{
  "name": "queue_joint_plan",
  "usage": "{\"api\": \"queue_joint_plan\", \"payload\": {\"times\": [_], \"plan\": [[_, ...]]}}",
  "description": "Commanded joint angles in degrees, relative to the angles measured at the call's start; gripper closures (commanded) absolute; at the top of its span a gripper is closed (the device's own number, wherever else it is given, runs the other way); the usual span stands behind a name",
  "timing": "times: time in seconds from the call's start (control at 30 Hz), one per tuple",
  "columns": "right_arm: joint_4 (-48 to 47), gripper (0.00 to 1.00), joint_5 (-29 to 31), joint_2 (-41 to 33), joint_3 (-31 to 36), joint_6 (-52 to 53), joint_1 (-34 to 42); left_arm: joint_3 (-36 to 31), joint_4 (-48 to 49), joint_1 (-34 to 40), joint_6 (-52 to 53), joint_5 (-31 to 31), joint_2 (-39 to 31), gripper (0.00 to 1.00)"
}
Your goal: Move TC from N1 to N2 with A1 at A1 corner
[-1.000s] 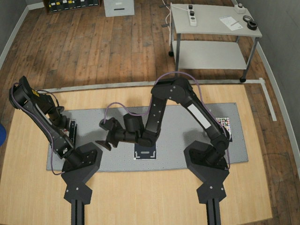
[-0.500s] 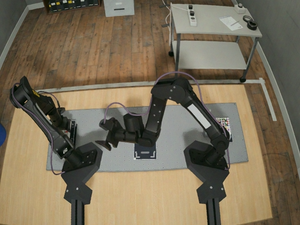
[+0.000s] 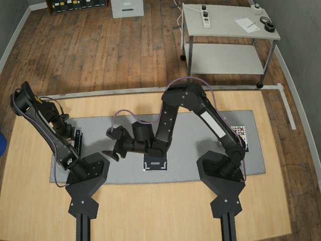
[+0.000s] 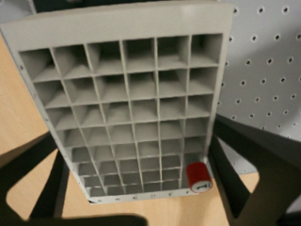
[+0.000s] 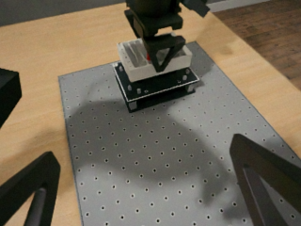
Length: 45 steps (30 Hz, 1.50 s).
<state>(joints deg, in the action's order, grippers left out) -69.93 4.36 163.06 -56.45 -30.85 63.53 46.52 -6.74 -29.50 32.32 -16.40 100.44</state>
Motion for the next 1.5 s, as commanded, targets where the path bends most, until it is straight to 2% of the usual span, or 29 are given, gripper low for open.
{"api": "queue_joint_plan", "payload": {"times": [0.0, 1.0, 1.4, 1.47], "plan": [[-1.72, 0.00, -0.94, -0.90, -1.40, -0.25, 0.73, 1.51, 1.12, 0.69, 0.73, 0.73, 0.28, 0.16], [-1.72, 0.00, -0.94, -0.90, -1.40, -0.25, 0.73, 2.47, 3.27, -0.11, 1.31, 1.23, 2.51, 0.16], [-1.72, 0.00, -0.94, -0.90, -1.40, -0.25, 0.73, 0.07, 4.92, -0.69, 1.43, 1.22, 3.20, 0.16], [-1.72, 0.00, -0.94, -0.90, -1.40, -0.25, 0.73, 1.63, 5.63, -0.36, 1.56, 1.31, 4.10, 0.16]]}}
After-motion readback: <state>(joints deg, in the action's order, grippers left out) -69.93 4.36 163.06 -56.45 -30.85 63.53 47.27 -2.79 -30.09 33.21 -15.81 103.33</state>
